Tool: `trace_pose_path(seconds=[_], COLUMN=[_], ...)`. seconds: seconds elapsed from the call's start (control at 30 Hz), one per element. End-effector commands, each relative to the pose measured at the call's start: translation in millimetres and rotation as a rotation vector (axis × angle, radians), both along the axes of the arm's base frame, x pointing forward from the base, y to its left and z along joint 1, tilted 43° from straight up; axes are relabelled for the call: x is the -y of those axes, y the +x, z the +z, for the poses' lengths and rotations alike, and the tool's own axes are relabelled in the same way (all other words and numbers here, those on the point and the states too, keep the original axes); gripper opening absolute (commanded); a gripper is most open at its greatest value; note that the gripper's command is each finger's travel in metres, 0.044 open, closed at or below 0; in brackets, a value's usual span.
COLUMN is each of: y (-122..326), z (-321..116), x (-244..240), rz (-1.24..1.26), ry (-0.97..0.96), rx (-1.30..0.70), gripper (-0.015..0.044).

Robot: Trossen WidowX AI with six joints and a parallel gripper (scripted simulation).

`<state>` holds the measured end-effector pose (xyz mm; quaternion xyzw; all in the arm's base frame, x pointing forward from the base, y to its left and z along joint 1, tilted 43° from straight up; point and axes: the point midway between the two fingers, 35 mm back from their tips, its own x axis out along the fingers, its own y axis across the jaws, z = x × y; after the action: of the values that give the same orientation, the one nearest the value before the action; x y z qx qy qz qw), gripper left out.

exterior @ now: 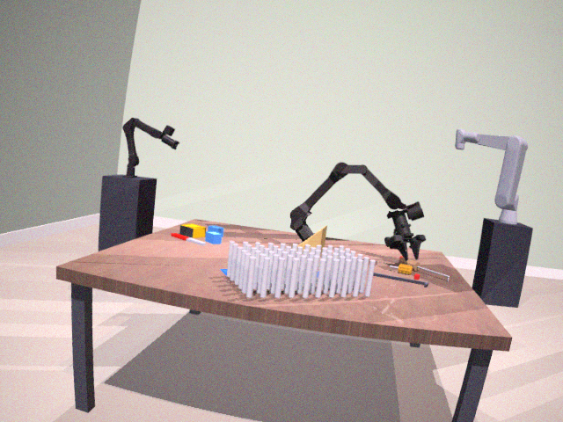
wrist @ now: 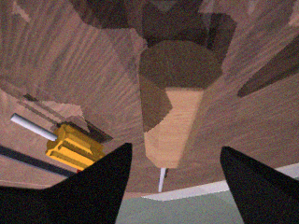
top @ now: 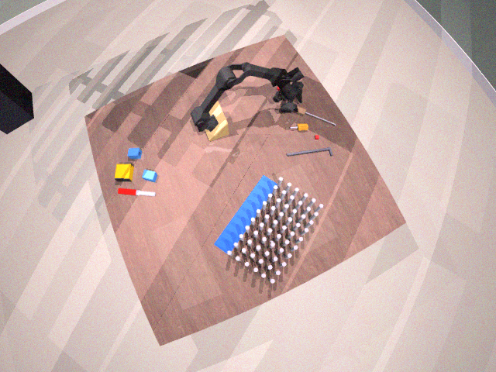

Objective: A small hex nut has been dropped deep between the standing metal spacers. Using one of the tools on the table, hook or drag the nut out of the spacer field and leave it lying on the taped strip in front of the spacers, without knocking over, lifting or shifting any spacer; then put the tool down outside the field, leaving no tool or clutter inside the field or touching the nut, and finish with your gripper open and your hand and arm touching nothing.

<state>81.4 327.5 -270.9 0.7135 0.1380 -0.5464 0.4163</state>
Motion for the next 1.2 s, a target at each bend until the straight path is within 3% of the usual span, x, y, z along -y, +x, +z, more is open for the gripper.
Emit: trace_pose_path(seconds=[0.0,0.43,0.53,0.83,1.0,1.17], y=[-1,-2,-2,-2,0,2], z=[-8,-19,-19,-19,-6,14], x=[11,21,21,21,3,-21], rz=[0.005,0.005,0.005,0.005,0.004,0.004], ry=[-0.018,-0.018,-0.018,-0.018,-0.017,-0.016], rx=[0.000,0.000,0.000,0.000,0.000,0.000], gripper=[0.0280,0.0280,0.0201,0.0141,0.0010,0.0000])
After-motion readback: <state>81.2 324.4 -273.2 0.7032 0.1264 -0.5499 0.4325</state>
